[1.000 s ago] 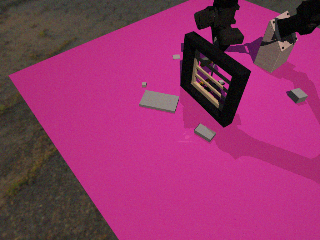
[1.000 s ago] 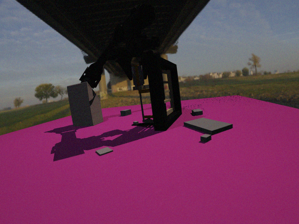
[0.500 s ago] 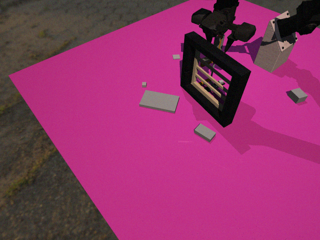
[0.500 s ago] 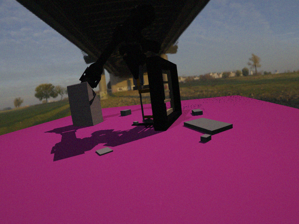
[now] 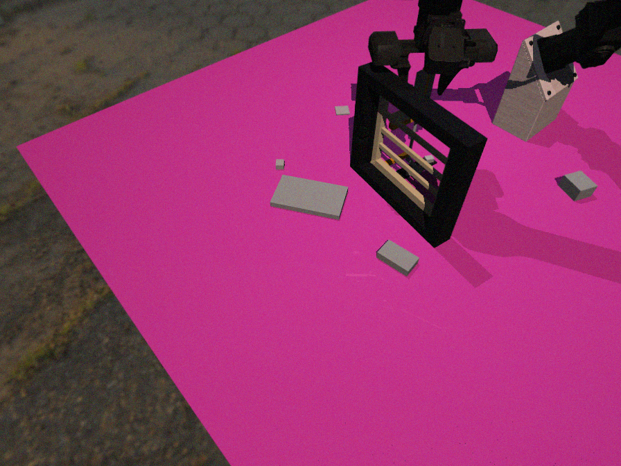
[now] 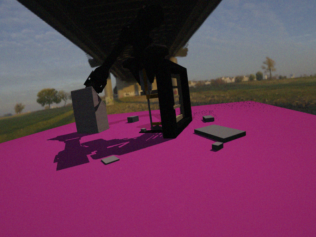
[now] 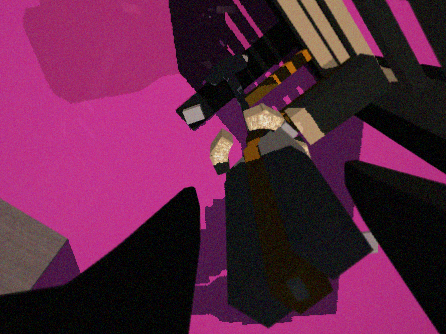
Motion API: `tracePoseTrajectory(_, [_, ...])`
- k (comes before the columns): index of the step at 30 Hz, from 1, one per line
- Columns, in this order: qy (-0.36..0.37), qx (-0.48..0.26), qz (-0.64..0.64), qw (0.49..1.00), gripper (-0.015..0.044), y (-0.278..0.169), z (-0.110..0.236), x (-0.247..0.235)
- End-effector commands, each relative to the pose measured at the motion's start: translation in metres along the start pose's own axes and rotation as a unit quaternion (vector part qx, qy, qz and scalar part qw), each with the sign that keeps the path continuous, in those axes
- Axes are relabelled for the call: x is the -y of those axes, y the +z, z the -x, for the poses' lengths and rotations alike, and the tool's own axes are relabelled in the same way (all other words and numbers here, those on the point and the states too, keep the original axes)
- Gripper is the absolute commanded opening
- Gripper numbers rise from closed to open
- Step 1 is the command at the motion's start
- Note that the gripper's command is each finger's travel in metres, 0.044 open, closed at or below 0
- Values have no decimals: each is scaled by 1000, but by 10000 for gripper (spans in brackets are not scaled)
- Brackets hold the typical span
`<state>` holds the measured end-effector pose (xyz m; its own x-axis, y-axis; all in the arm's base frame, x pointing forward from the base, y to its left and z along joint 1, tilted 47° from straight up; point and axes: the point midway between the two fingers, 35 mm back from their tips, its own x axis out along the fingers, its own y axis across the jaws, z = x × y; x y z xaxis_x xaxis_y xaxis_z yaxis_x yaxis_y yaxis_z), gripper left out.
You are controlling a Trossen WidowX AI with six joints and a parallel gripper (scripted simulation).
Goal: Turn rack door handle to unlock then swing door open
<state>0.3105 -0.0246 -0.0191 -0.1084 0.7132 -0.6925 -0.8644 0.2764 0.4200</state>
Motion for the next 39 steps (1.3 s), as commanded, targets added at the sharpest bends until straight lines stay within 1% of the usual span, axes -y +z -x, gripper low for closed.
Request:
tracePoseTrajectory(1, [0, 1, 83, 997, 280, 0, 0, 0])
tracePoseTrajectory(6, [0, 1, 205, 979, 280, 0, 0, 0])
tracePoseTrajectory(11, [0, 1, 320, 947, 280, 0, 0, 0])
tracePoseTrajectory(16, [0, 1, 336, 942, 280, 0, 0, 0])
tracePoseTrajectory(23, [0, 1, 336, 942, 97, 0, 0, 0])
tracePoseTrajectory(36, [0, 1, 336, 942, 10, 0, 0, 0])
tracePoseTrajectory(39, [0, 1, 336, 942, 8, 0, 0, 0])
